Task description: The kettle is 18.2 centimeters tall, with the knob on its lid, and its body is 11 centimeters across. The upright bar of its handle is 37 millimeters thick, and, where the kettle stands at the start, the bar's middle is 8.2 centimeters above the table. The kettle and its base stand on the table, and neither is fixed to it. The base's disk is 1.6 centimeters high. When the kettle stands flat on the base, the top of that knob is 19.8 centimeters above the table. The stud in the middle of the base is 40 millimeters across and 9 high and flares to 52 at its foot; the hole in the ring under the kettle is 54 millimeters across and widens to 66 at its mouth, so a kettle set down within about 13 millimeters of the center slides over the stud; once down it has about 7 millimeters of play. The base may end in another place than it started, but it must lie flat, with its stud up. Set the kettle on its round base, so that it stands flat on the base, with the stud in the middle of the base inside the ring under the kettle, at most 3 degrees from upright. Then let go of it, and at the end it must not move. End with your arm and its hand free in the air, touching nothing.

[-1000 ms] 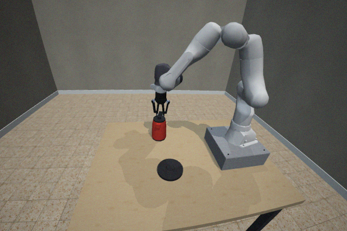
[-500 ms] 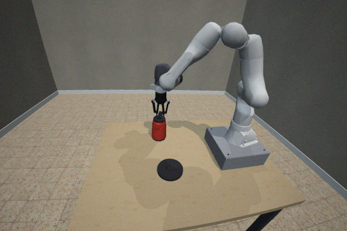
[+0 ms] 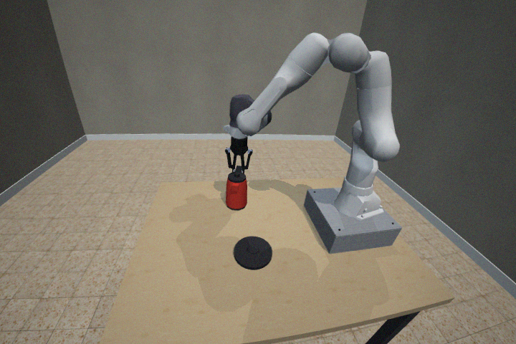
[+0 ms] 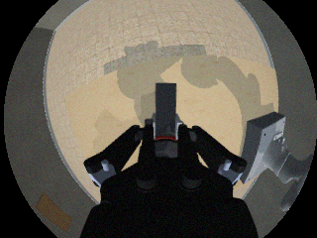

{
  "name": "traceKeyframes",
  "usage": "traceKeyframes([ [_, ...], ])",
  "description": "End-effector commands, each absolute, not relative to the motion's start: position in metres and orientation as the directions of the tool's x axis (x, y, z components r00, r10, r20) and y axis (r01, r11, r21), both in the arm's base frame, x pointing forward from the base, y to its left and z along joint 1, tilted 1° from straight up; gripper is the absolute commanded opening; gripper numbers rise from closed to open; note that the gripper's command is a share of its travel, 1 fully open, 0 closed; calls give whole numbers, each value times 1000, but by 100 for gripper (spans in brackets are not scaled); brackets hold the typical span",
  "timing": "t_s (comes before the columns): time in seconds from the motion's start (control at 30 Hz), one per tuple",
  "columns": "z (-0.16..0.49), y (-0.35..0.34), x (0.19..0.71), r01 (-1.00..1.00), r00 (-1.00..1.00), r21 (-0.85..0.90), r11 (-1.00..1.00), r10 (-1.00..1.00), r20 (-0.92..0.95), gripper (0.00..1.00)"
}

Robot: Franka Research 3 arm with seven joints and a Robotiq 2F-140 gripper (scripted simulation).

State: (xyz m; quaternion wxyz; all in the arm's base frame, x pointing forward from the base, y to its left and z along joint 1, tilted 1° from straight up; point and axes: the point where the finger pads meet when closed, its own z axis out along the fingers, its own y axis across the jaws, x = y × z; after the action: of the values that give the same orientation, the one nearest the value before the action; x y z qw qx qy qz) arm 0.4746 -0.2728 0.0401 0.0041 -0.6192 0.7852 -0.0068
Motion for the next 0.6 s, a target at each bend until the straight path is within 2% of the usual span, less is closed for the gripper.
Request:
traceKeyframes([
  [0.0,39,-272,475,-973,-231,-17,231,-973,0,0],
  [0.57,41,-272,475,-973,-231,-17,231,-973,0,0],
])
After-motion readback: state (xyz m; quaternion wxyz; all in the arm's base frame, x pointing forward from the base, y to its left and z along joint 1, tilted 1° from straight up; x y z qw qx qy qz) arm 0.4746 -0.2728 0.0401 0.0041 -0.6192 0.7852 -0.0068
